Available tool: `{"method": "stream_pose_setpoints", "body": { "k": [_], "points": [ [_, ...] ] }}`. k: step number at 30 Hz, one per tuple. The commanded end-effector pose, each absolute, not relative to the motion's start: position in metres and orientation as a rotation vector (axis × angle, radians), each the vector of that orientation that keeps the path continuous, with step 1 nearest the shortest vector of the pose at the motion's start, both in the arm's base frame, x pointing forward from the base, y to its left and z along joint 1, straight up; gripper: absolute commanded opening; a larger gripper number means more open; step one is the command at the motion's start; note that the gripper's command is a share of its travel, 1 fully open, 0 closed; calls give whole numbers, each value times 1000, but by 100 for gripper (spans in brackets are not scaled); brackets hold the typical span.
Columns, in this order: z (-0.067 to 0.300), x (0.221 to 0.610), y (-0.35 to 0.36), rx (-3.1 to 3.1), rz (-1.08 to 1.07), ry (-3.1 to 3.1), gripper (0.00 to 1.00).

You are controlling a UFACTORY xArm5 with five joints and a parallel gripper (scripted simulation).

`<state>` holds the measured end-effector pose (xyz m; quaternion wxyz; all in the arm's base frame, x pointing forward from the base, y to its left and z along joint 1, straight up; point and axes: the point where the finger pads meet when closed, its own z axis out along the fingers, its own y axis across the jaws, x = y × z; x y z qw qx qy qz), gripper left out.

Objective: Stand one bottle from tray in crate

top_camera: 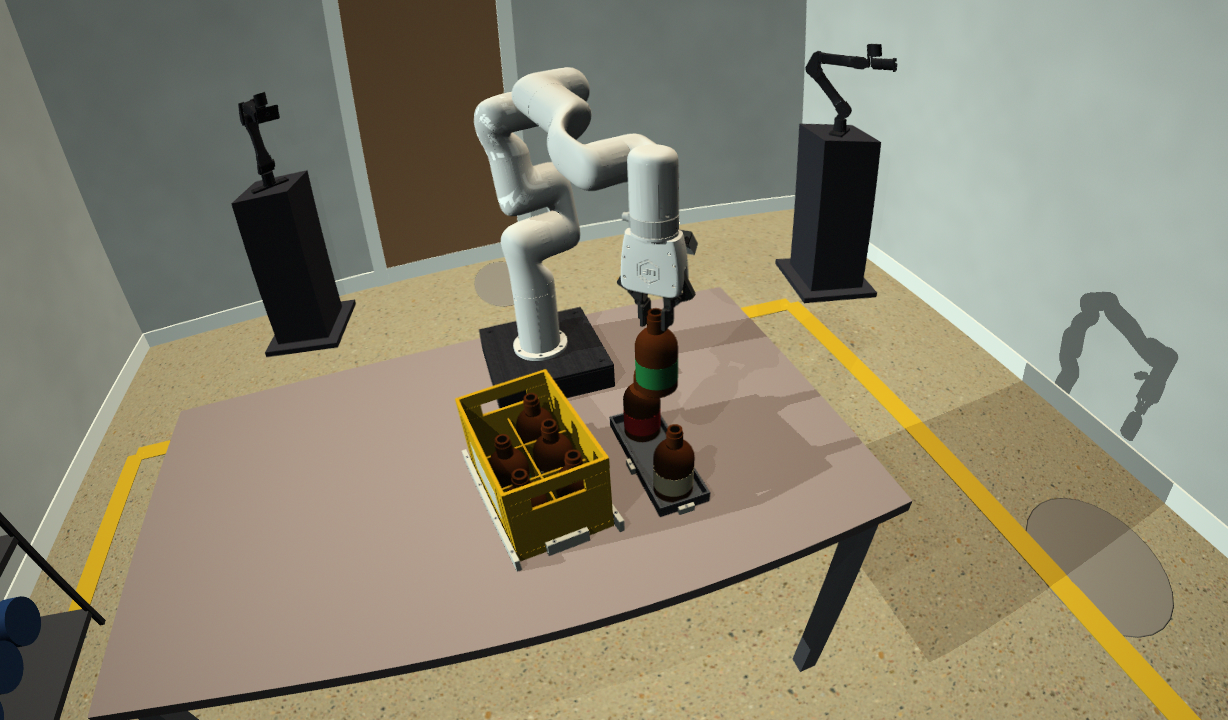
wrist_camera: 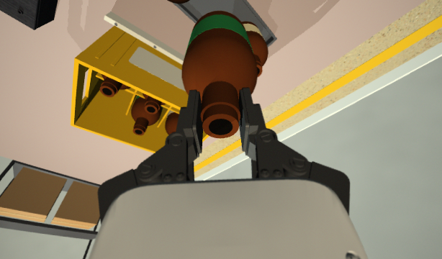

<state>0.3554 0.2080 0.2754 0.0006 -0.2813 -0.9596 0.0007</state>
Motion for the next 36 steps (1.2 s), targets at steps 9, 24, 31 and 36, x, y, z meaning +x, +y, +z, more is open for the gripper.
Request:
{"method": "stream_pose_setpoints", "body": {
  "k": [9,24,31,36],
  "points": [
    [277,356,206,-884,-3,-3016,0],
    [277,356,197,-884,-2,-3016,0],
    [277,355,191,-884,-2,-3016,0],
    [277,355,185,-884,-2,-3016,0]
  ]
}}
